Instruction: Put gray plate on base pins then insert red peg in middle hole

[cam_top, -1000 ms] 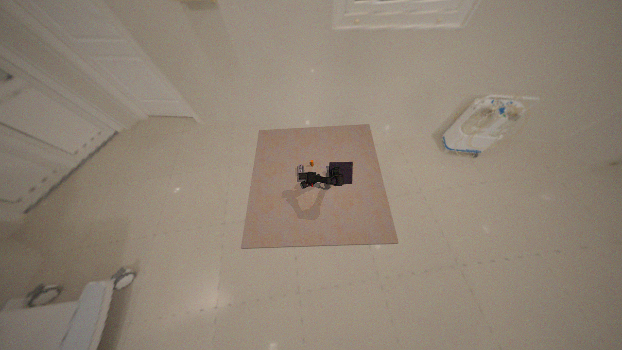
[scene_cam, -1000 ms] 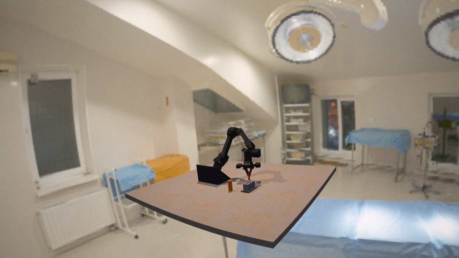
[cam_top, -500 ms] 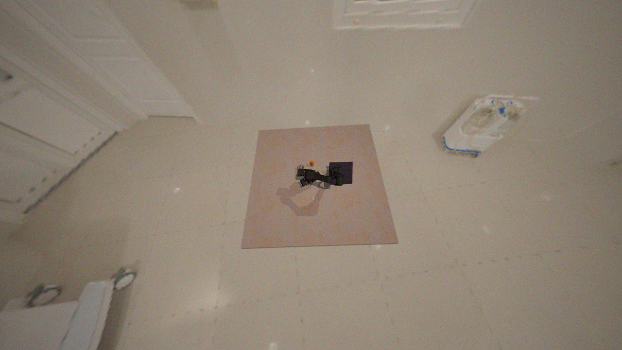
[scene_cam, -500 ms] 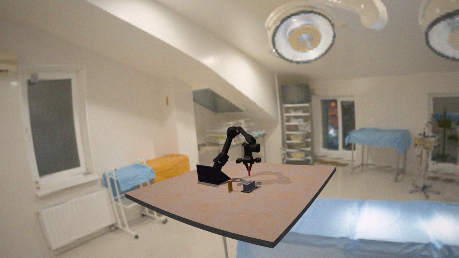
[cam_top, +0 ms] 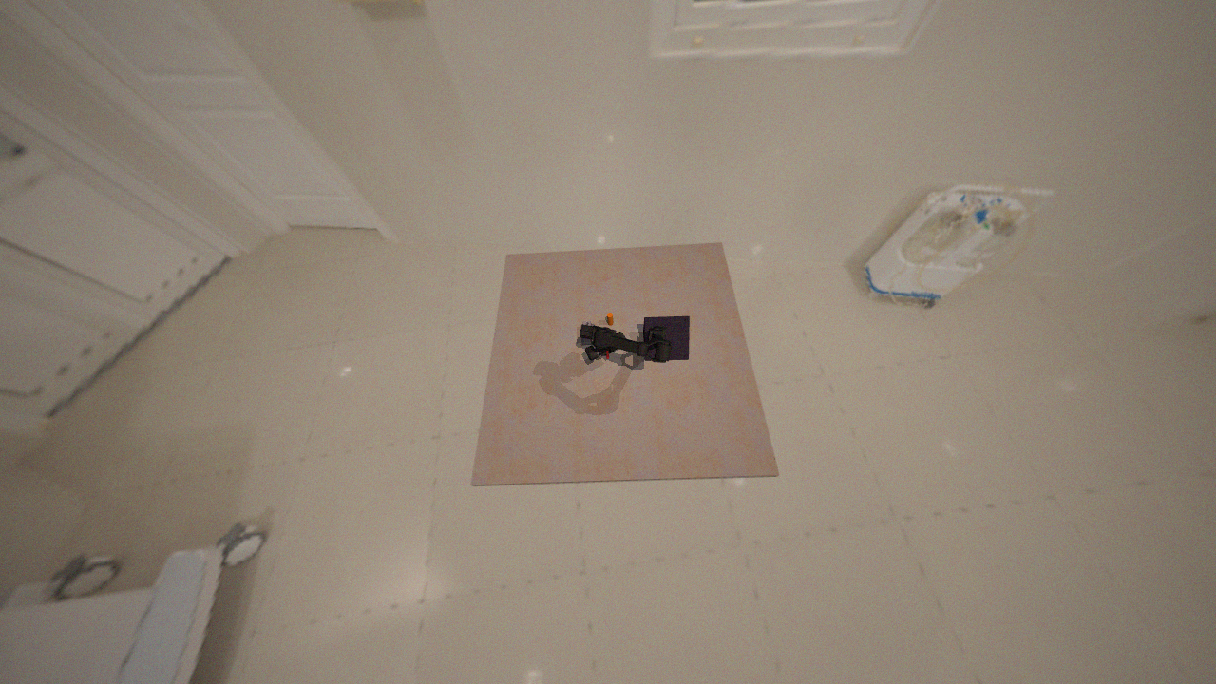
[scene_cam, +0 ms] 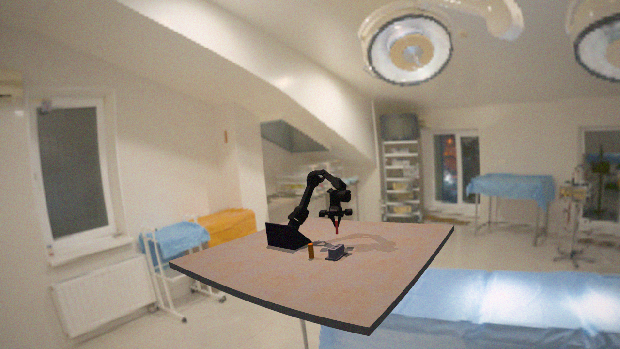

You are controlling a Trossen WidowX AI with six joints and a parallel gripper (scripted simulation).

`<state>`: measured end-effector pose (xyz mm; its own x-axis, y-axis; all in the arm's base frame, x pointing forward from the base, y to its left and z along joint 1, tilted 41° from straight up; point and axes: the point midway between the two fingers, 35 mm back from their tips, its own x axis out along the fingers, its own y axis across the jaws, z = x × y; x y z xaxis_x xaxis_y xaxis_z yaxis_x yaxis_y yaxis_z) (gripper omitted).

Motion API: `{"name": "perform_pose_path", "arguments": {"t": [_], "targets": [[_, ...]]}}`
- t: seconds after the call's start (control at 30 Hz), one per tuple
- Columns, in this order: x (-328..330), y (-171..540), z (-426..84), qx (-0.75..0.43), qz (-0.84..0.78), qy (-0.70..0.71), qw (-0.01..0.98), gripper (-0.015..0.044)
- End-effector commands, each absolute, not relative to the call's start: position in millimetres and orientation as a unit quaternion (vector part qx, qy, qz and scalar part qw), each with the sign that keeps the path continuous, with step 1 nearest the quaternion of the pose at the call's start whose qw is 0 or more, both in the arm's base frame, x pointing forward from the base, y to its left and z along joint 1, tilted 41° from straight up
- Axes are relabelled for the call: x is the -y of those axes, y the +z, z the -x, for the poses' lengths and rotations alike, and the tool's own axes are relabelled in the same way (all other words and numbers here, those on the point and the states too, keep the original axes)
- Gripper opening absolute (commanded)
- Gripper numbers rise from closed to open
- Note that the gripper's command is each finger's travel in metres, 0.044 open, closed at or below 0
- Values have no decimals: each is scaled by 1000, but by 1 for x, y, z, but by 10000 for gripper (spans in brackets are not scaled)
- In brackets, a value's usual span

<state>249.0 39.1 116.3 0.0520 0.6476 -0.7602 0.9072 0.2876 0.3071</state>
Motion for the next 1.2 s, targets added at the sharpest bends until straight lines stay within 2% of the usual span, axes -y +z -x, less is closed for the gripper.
{"name": "perform_pose_path", "arguments": {"t": [0.0,1.17], "targets": [[-33,113,-257,-670,-578,-148,441,0],[38,68,-320,-669,-576,-150,446,0]]}}
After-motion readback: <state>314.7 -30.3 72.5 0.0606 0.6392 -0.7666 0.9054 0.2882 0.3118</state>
